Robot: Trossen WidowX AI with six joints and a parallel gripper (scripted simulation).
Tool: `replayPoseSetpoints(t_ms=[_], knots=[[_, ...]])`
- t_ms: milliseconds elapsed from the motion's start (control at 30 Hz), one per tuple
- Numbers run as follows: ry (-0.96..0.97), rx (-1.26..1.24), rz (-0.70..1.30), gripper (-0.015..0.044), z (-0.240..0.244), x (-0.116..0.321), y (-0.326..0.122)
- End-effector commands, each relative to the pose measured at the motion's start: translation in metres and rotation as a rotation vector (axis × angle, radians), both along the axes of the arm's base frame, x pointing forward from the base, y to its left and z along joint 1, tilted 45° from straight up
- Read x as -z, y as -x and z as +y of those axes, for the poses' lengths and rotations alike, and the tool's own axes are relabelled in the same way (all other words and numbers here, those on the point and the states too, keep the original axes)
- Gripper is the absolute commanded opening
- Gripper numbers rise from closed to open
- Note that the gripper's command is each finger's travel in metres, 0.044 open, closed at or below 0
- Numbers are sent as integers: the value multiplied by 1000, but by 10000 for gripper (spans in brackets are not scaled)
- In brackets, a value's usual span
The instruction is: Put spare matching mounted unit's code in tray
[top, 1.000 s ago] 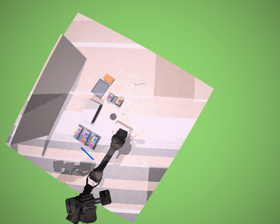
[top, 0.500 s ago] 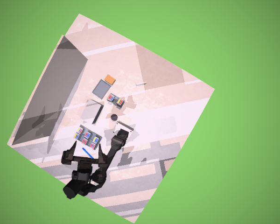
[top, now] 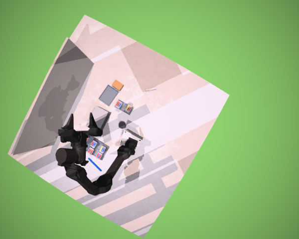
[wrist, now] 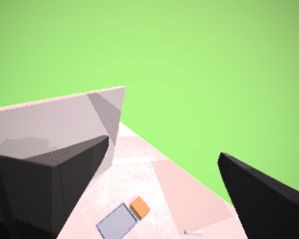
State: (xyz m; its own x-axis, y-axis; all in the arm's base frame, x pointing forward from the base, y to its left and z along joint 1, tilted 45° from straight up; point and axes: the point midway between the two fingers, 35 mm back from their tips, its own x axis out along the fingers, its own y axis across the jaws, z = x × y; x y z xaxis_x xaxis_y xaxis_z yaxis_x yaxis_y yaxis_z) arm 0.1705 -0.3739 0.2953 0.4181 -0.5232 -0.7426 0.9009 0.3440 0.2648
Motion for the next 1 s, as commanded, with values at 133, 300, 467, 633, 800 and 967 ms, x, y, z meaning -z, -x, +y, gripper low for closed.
replayPoseSetpoints(t_ms=[133, 300, 467, 633, 800, 967], knots=[[-226, -469, 117, 440, 47, 80, -89], [-398, -794, 163, 440, 100, 130, -135], [-576, -1098, 177, 440, 161, 173, -169], [-755, -1357, 161, 440, 225, 207, -189], [-778, -1386, 158, 440, 233, 211, -191], [-778, -1386, 158, 440, 233, 211, -191]])
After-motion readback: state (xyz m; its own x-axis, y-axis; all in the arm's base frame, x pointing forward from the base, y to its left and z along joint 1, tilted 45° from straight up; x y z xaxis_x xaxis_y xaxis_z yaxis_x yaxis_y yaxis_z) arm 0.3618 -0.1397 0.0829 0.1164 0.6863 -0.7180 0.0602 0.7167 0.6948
